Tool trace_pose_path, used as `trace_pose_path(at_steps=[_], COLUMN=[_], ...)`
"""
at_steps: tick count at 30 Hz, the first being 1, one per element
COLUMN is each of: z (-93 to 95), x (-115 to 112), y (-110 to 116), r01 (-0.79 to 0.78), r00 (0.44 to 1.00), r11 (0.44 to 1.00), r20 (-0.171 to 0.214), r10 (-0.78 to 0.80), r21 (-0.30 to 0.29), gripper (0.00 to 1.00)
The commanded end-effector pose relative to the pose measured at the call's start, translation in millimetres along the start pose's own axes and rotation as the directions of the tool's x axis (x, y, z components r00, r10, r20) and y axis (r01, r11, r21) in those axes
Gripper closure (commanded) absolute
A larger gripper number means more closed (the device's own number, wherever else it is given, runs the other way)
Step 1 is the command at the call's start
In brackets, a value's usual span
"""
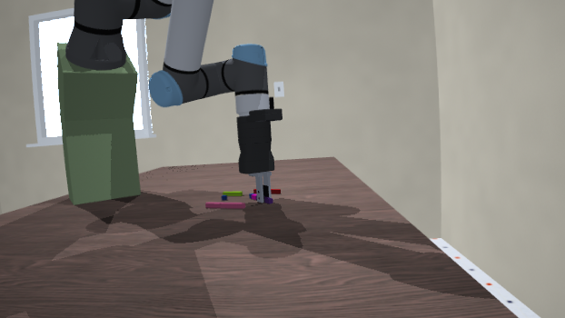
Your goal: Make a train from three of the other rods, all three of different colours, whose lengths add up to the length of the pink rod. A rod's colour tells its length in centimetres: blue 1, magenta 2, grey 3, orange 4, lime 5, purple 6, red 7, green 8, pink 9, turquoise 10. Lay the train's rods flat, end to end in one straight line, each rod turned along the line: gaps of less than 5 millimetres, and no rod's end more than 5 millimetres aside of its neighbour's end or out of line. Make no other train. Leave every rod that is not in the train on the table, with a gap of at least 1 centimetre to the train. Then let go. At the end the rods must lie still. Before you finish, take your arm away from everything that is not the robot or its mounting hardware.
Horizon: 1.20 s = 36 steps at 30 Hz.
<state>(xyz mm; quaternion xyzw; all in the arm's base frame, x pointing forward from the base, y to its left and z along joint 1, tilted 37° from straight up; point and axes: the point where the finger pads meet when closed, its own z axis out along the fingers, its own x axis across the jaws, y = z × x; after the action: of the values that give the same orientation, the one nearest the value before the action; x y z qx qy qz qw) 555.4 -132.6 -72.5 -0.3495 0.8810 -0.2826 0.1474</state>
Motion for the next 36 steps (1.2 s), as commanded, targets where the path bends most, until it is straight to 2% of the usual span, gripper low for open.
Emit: trace_pose_path(at_steps=[1,3,4,6,7,9,10,12,13,27,32,36], z=[-0.4,-0.4,-0.4,-0.4,-0.4,-0.4,-0.4,-0.4,-0.4,-1.8,-6.6,-19.6], x=[0,0,0,0,0,0,0,0,0,0,0,0], y=[0,0,0,0,0,0,0,0,0,0,0,0], r01=[0.0,0.0,0.0,0.0,0.0,0.0,0.0,0.0,0.0,0.0,0.0,0.0], r00=[1.0,1.0,1.0,1.0,1.0,1.0,1.0,1.0,1.0,1.0,1.0,1.0], r11=[1.0,1.0,1.0,1.0,1.0,1.0,1.0,1.0,1.0,1.0,1.0,1.0], r20=[0.001,0.001,0.001,0.001,0.001,0.001,0.001,0.001,0.001,0.001,0.001,0.001], r10=[0.0,0.0,0.0,0.0,0.0,0.0,0.0,0.0,0.0,0.0,0.0,0.0], r21=[0.001,0.001,0.001,0.001,0.001,0.001,0.001,0.001,0.001,0.001,0.001,0.001], gripper=[0.7,0.7,0.64,0.64,0.58,0.58,0.52,0.52,0.46,0.46,0.46,0.46])
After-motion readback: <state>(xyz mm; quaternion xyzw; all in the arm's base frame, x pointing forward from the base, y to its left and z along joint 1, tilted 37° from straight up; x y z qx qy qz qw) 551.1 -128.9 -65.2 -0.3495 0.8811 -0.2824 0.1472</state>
